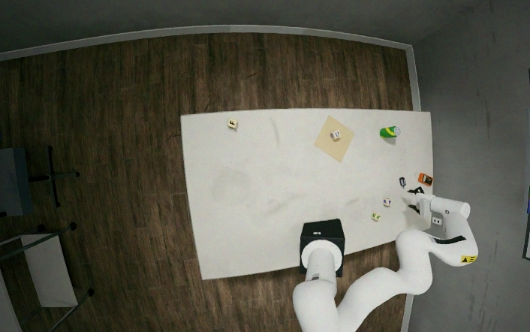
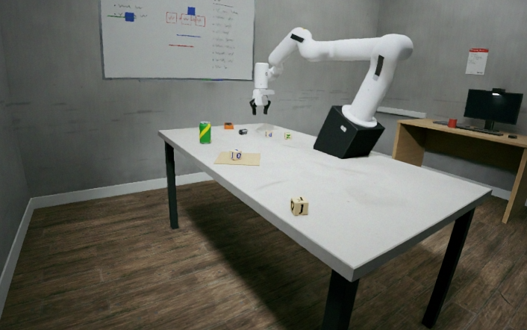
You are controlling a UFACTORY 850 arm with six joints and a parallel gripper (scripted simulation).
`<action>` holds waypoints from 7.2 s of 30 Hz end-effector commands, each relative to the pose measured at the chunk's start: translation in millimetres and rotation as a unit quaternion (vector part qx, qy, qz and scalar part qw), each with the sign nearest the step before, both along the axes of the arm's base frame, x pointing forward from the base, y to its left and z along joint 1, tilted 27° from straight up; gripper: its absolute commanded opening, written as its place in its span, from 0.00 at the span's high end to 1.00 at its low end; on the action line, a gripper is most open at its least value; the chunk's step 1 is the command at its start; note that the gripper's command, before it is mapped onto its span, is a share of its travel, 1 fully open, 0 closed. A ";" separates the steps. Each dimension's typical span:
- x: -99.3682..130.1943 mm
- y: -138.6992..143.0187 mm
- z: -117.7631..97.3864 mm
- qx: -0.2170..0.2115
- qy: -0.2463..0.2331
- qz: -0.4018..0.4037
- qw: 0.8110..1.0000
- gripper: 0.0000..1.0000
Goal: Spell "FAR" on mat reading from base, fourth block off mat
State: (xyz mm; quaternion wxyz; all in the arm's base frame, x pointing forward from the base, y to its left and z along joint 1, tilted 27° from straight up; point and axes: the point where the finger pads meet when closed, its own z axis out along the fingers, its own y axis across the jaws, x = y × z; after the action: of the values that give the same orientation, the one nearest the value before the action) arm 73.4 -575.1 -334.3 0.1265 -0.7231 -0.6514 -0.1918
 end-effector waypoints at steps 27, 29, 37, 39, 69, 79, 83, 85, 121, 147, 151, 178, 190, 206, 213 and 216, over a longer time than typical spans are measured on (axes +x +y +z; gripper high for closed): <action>0.3 -2.1 0.9 0.000 0.000 0.000 1.000 0.00; 0.3 -2.1 0.9 0.000 0.000 0.000 1.000 0.00; 0.3 -2.1 0.9 0.000 0.000 0.000 1.000 0.00; 0.3 -2.1 0.9 0.000 0.000 0.000 1.000 0.00; 236.3 40.8 82.3 -0.009 -0.032 0.038 0.999 0.00; 322.0 92.2 119.8 -0.009 -0.039 0.052 0.998 0.00; 355.3 120.0 136.5 -0.010 -0.041 0.057 0.997 0.00; 370.6 134.7 144.7 -0.010 -0.042 0.060 0.997 0.00; 471.5 295.4 219.4 -0.011 -0.040 0.082 0.996 0.00; 472.7 297.8 213.8 0.016 0.065 -0.134 0.989 0.00; 473.0 298.4 212.6 0.022 0.087 -0.180 0.980 0.00; 474.5 301.8 205.0 0.056 0.218 -0.452 0.863 0.00; 475.1 303.3 201.6 0.070 0.269 -0.557 0.783 0.00; 476.0 305.5 196.7 0.086 0.334 -0.690 0.636 0.00; 476.3 306.3 194.9 0.092 0.354 -0.733 0.573 0.00; 476.5 306.7 194.0 0.094 0.364 -0.753 0.541 0.00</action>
State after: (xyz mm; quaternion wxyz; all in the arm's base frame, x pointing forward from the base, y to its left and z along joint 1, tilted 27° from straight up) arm 548.8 -267.9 -140.0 0.2304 -0.9513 0.2041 -0.0158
